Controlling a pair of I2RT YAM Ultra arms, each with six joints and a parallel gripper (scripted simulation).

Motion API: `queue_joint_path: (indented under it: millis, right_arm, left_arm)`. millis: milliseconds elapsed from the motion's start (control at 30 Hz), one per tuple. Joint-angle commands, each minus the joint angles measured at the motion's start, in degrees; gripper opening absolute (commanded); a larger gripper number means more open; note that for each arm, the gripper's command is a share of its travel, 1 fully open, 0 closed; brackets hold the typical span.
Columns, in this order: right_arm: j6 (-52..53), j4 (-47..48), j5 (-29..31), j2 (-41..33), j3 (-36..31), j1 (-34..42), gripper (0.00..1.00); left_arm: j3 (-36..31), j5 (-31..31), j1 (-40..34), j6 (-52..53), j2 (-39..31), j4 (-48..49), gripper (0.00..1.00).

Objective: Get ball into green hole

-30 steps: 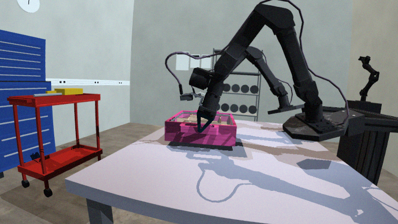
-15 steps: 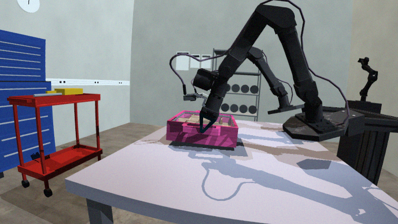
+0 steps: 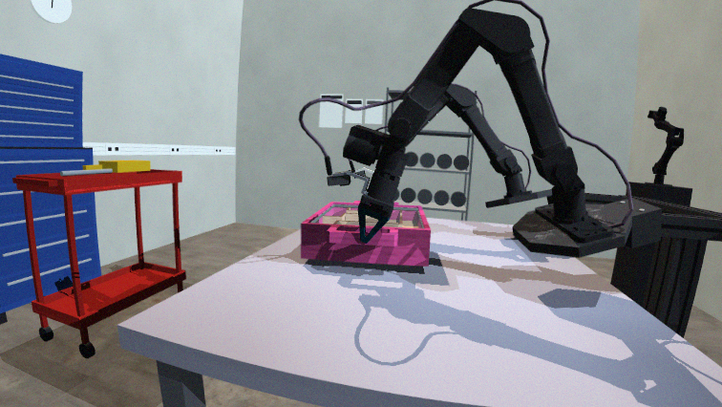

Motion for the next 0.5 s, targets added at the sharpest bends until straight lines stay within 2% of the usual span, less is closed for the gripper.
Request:
queue_joint_path:
  millis: [0,167,200,233,300,333,367,467]
  right_arm:
    - [-0.17,3.31,1.37,-4.43,4.09,1.59,0.00]
    - [-0.26,3.10,1.78,-4.99,4.44,1.77,0.00]
    - [-0.59,1.28,-1.32,-3.79,5.71,0.81,0.00]
    - [-0.74,0.93,-1.86,-3.56,5.52,-0.18,0.00]
    - [-1.68,6.73,-2.89,-4.60,3.24,-0.65,0.00]
    - [-1.87,7.89,-3.49,-4.85,2.97,-0.94,0.00]
    - [-1.70,8.49,-4.19,-3.26,-0.70,-1.21,0.00]
    - [-1.38,9.41,-6.10,-2.54,-0.63,-1.61,0.00]
  left_arm:
    - [2.95,1.46,0.00,1.06,-3.90,5.10,0.00]
    - [2.56,2.02,-0.92,0.95,-3.83,5.82,0.00]
    - [3.96,-1.48,-1.43,-0.64,-3.06,0.15,0.00]
    - [3.94,-2.08,-1.61,-0.89,-3.03,-0.38,0.00]
    - [2.43,-3.50,-2.23,-0.96,-4.61,4.66,0.00]
    - [2.30,-4.20,-2.59,-0.98,-4.73,5.06,0.00]
    - [0.67,-4.88,-2.87,-0.84,-4.71,5.18,0.00]
    - [0.87,-6.73,-3.69,-0.76,-4.96,3.51,0.00]
